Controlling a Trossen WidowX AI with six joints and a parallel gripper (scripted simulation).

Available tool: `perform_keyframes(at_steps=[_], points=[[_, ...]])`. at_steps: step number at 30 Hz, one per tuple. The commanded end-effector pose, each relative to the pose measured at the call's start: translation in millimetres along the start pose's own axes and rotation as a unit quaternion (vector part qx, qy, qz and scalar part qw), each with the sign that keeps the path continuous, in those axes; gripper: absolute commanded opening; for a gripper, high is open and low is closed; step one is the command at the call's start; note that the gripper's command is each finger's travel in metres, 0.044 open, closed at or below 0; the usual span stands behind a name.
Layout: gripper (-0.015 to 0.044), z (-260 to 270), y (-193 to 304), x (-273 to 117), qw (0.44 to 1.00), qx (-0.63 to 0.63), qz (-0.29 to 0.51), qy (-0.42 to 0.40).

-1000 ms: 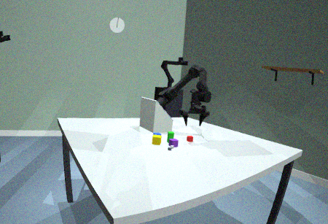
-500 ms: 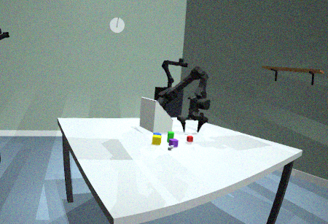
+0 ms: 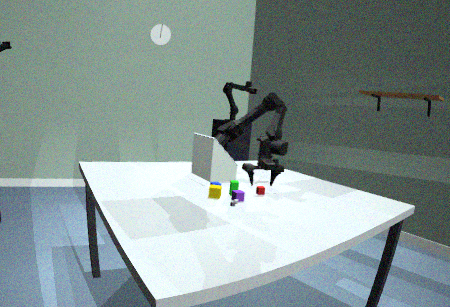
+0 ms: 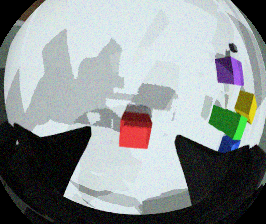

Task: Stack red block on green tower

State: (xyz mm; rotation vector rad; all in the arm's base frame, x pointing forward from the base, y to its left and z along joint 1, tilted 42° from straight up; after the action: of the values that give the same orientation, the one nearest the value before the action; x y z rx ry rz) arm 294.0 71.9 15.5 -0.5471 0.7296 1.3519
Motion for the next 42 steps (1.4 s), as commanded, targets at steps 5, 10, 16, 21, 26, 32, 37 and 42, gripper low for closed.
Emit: perform_keyframes(at_steps=[5,10,16,21,26,32,37,42], points=[[0.0440,-0.5,1.0,13.5,1.000,0.002,0.002,0.001],[0.0440,-0.6,1.5,21.8,1.000,0.002,0.002,0.000],[0.0440,-0.5,1.9,27.4,1.000,0.002,0.002,0.000],[0.0440,-0.5,1.9,27.4,1.000,0.002,0.002,0.000],[0.0440,-0.5,1.9,27.4,1.000,0.002,0.002,0.000],[0.0309,-0.6,1.9,27.1,1.000,0.002,0.002,0.000],[0.0177,-0.6,1.9,27.1,1.000,0.002,0.002,0.000],[0.0105,-0.6,1.9,27.1,1.000,0.002,0.002,0.000]])
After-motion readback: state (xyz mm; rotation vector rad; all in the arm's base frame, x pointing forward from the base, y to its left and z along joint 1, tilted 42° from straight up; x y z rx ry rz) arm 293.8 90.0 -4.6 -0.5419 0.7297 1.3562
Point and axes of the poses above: the point midway between the two fingers, 35 mm back from their tips, its own x axis out along the fingers, its own z axis across the jaws, y = z × x, the point moved 6 cm from there along -x, back along the fingers, and after that the axes turned 12 degrees about -x, right-handed, at the moved point
